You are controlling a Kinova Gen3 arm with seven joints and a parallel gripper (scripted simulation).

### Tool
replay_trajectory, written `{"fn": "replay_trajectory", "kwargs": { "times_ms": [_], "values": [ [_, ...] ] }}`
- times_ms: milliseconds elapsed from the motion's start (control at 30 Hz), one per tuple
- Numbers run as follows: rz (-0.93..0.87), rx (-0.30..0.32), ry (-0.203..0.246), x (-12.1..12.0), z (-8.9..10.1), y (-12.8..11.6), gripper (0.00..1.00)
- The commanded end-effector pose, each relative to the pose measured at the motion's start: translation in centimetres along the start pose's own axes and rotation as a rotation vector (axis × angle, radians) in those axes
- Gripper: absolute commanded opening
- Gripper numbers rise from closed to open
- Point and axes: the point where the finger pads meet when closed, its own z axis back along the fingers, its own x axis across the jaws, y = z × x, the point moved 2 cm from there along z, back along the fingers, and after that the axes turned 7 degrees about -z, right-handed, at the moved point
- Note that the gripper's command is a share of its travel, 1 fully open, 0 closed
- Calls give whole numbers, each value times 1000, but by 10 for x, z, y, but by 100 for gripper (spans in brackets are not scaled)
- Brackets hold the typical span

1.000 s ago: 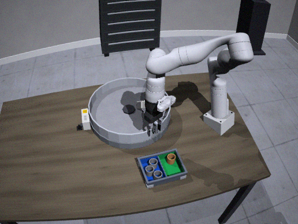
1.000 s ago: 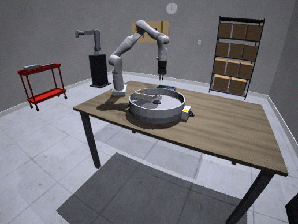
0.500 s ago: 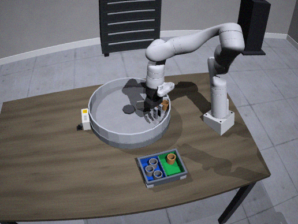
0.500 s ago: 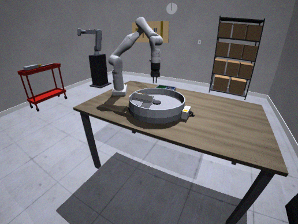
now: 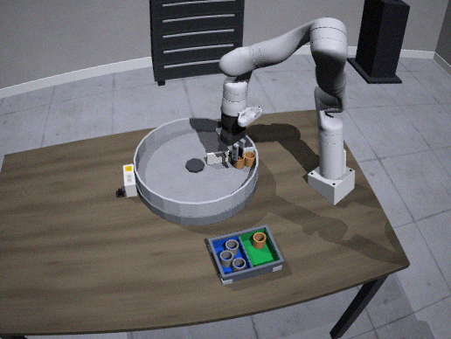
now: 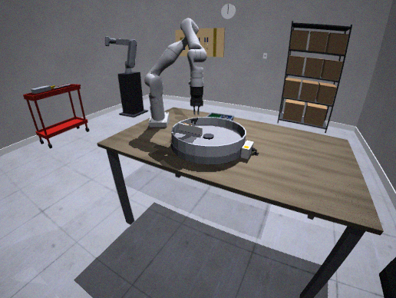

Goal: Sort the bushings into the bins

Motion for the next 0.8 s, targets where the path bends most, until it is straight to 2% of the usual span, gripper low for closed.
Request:
{"fn": "replay_trajectory", "kwargs": {
  "times_ms": [0,33,133,467,767],
  "values": [
    [-35,14,-5,-11,-1,-15,45],
    [-35,14,-5,-11,-1,-15,45],
    [-35,14,-5,-32,-4,-42,45],
    [-35,14,-5,-32,-4,-42,45],
    [-32,13,-4,-32,-19,-41,45]
  ]
}}
